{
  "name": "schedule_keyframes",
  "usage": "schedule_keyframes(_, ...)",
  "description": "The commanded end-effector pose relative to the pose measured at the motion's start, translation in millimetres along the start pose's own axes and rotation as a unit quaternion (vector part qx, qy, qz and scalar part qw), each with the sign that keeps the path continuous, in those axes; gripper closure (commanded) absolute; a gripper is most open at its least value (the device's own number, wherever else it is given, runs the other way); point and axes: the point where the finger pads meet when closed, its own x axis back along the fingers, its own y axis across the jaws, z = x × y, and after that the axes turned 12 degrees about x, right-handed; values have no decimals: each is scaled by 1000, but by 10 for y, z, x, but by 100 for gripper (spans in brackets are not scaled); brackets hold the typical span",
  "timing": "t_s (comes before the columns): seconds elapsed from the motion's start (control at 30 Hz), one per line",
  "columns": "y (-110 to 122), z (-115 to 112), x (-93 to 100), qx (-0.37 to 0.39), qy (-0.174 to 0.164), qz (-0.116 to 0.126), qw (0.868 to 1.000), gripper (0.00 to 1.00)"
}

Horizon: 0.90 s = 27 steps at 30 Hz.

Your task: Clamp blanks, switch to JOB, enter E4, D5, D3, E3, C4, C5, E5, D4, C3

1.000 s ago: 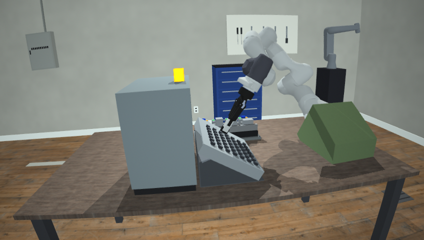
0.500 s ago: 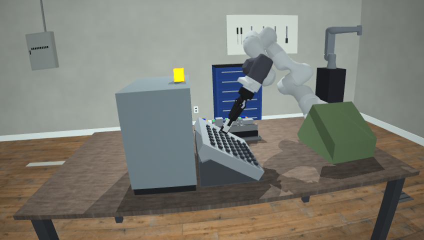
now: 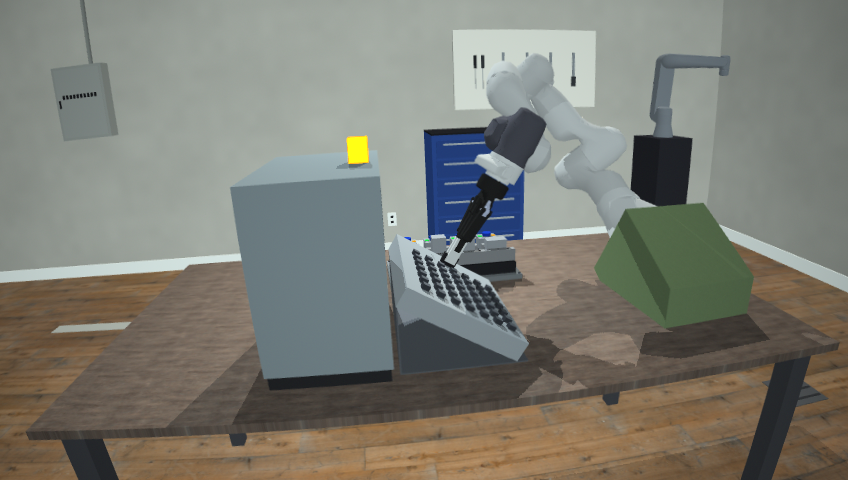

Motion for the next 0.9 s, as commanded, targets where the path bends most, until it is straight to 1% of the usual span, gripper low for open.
schedule_keyframes(0.0,1,7,-13,-6,1,0,1000,100)
schedule_keyframes(0.2,1,7,-13,-25,1,0,1000,100)
schedule_keyframes(0.37,1,7,-13,-55,1,0,998,100)
schedule_keyframes(0.43,1,7,-13,-55,1,0,998,100)
schedule_keyframes(0.53,1,7,-13,-80,1,0,997,100)
schedule_keyframes(0.7,1,7,-13,-133,1,0,991,100)
schedule_keyframes(0.87,1,7,-13,-198,1,0,980,100)
